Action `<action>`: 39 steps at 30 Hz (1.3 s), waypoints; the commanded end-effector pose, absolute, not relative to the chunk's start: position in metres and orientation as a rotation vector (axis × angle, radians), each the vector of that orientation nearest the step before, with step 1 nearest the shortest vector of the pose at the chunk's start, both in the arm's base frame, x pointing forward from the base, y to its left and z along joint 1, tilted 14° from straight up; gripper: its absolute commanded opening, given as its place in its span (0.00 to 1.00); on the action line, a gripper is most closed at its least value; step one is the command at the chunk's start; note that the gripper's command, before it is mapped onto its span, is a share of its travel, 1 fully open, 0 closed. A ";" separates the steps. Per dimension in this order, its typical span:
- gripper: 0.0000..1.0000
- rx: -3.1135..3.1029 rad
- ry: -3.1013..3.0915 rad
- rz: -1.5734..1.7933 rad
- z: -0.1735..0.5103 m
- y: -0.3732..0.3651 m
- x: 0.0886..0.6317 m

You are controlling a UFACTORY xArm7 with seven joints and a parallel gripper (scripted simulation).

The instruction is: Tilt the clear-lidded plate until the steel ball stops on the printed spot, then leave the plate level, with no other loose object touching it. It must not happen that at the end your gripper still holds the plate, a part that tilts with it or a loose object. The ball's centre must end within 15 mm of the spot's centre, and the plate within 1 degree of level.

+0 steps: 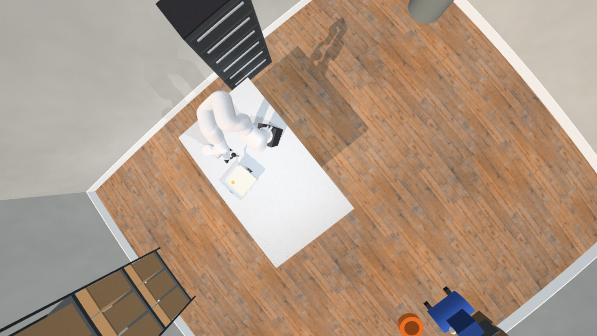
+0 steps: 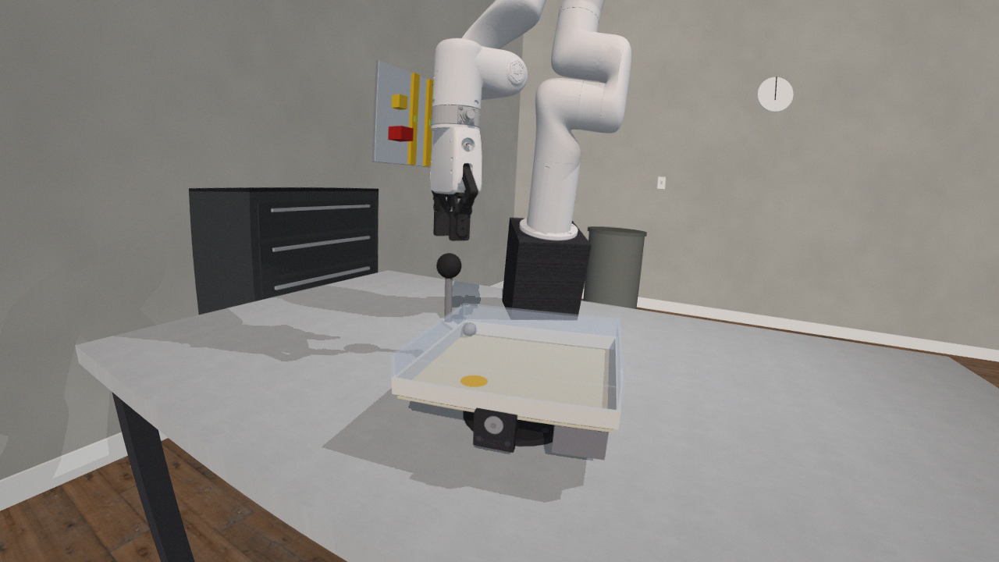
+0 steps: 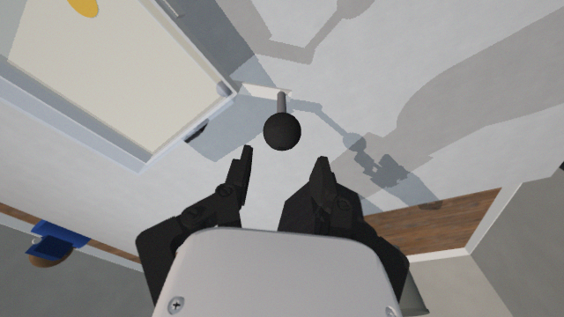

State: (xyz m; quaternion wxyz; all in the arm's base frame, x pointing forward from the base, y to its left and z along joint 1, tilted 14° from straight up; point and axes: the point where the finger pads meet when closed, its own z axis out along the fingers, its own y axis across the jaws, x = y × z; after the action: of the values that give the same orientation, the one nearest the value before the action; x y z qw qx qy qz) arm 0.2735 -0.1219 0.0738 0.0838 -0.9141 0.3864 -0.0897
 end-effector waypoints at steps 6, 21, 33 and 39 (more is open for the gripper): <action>0.61 -2.725 1.151 -0.272 0.073 -0.122 0.275; 0.61 -2.723 1.148 -0.272 0.063 -0.122 0.278; 0.61 -2.723 1.148 -0.272 0.054 -0.121 0.281; 0.61 -2.723 1.148 -0.272 0.051 -0.121 0.283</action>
State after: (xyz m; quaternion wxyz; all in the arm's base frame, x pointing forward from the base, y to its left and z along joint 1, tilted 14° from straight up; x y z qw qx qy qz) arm 0.2812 -0.1202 0.0516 0.0869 -0.9144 0.3851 -0.0899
